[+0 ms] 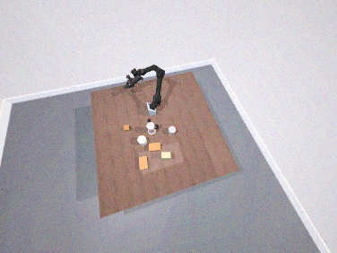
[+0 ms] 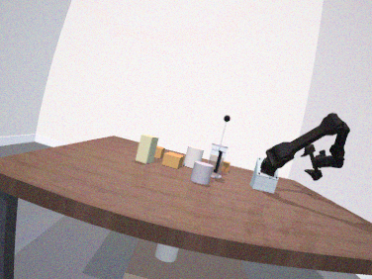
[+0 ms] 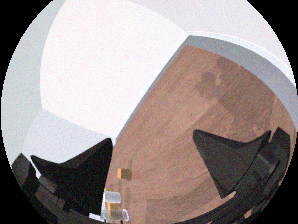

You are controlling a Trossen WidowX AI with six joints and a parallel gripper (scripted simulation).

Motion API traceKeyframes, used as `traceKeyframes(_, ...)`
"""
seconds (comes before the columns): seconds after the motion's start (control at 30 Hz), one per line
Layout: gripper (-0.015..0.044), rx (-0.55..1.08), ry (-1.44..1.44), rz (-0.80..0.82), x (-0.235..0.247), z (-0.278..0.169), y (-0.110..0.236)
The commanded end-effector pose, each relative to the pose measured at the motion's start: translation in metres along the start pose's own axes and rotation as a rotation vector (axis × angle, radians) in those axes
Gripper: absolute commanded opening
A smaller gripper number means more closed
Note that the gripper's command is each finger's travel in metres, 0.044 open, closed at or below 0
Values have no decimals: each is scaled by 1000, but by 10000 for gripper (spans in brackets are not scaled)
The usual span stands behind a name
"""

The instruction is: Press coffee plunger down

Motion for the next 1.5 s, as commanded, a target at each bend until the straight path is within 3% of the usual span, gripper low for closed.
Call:
traceKeyframes(0.0, 426, 3, 8, 2, 3, 1, 0)
traceKeyframes(0.13, 440, 35, 98, 25, 34, 5, -5)
traceKeyframes(0.47, 440, 217, 487, 132, 191, -18, -25)
traceKeyframes(0.67, 440, 340, 740, 268, 280, -66, -32)
traceKeyframes(0.93, 440, 530, 1054, 479, 368, -162, -19)
traceKeyframes(1.17, 440, 698, 1275, 659, 403, -247, 11)
traceKeyframes(1.47, 440, 716, 1296, 681, 374, -273, 5)
Point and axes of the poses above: the point midway between the two fingers, 35 mm back from their tips, its own y axis back along the fingers, its own x axis across the jaws, z = x × y, the point moved 8 cm from there along y, back along the fingers, and after that the axes turned 3 degrees about -y, right-handed, at the moved point
